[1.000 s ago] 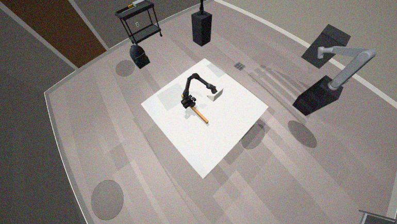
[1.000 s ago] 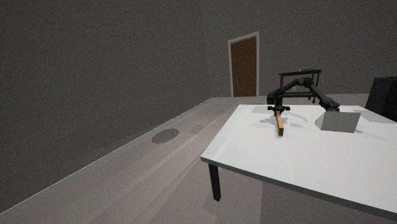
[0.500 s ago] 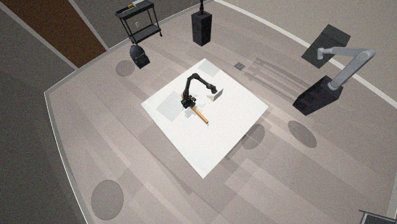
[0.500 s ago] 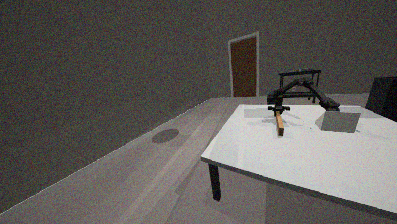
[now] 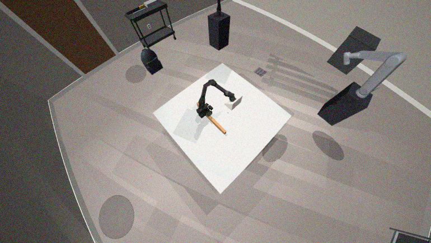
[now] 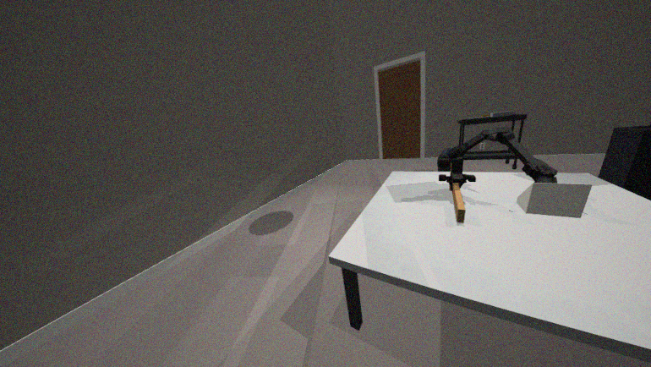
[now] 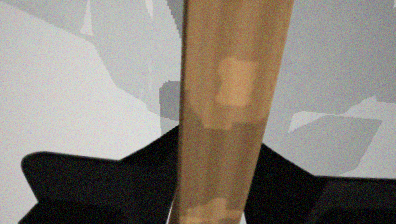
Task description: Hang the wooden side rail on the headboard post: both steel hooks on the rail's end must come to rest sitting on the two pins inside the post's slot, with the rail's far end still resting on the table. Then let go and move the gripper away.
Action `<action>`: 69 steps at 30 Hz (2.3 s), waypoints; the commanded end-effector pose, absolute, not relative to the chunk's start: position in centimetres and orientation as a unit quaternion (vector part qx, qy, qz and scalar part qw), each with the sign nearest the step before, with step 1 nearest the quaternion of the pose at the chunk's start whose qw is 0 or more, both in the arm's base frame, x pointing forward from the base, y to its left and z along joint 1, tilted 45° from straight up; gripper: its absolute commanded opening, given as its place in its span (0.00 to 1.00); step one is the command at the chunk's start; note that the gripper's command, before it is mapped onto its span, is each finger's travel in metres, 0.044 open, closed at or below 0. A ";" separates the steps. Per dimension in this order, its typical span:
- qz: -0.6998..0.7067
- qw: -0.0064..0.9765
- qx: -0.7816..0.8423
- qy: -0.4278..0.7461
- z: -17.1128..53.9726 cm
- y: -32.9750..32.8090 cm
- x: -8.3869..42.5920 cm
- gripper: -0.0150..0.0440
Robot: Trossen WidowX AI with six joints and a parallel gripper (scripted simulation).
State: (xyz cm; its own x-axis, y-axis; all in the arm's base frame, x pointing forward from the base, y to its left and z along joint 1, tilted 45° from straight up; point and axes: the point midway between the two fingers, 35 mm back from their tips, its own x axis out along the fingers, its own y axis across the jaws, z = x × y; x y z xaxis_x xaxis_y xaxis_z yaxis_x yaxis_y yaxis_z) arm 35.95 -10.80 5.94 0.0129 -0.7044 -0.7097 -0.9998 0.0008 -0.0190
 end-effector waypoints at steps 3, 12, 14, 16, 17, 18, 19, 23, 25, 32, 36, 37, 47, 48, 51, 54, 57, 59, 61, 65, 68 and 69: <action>0.264 0.277 -0.658 0.649 6.0 -10.7 36.1 0.25; 0.264 0.277 -0.658 0.649 5.8 -10.8 36.1 0.25; 0.264 0.277 -0.658 0.649 5.8 -10.9 36.1 0.25; 0.264 0.277 -0.658 0.649 5.8 -10.9 36.1 0.25; 0.264 0.277 -0.658 0.649 5.8 -10.9 36.1 0.25; 0.264 0.277 -0.658 0.649 5.8 -10.9 36.1 0.25; 0.264 0.277 -0.658 0.649 5.8 -10.9 36.1 0.25; 0.264 0.277 -0.658 0.649 5.7 -10.9 36.1 0.25; 0.264 0.277 -0.658 0.649 5.7 -11.0 36.1 0.25; 0.266 0.277 -0.657 0.649 5.7 -10.9 36.0 0.52; 0.266 0.277 -0.657 0.649 5.7 -10.9 36.0 0.70; 0.266 0.277 -0.657 0.649 5.7 -10.9 36.0 0.74; 0.264 0.277 -0.658 0.648 8.5 -8.0 35.9 1.00; 0.264 0.277 -0.658 0.648 8.5 -8.0 35.9 1.00; 0.264 0.277 -0.658 0.648 8.1 -7.6 35.9 1.00; 0.265 0.278 -0.658 0.648 6.9 -6.4 36.0 1.00; 0.265 0.278 -0.658 0.648 6.4 -5.9 36.0 1.00; 0.265 0.278 -0.658 0.648 6.4 -5.9 36.0 1.00; 0.267 0.275 -0.660 0.646 6.6 -6.0 36.0 1.00; 0.267 0.275 -0.660 0.646 6.6 -6.0 36.0 1.00; 0.267 0.275 -0.660 0.646 6.6 -6.0 36.0 1.00; 0.267 0.275 -0.660 0.646 6.6 -6.0 36.0 1.00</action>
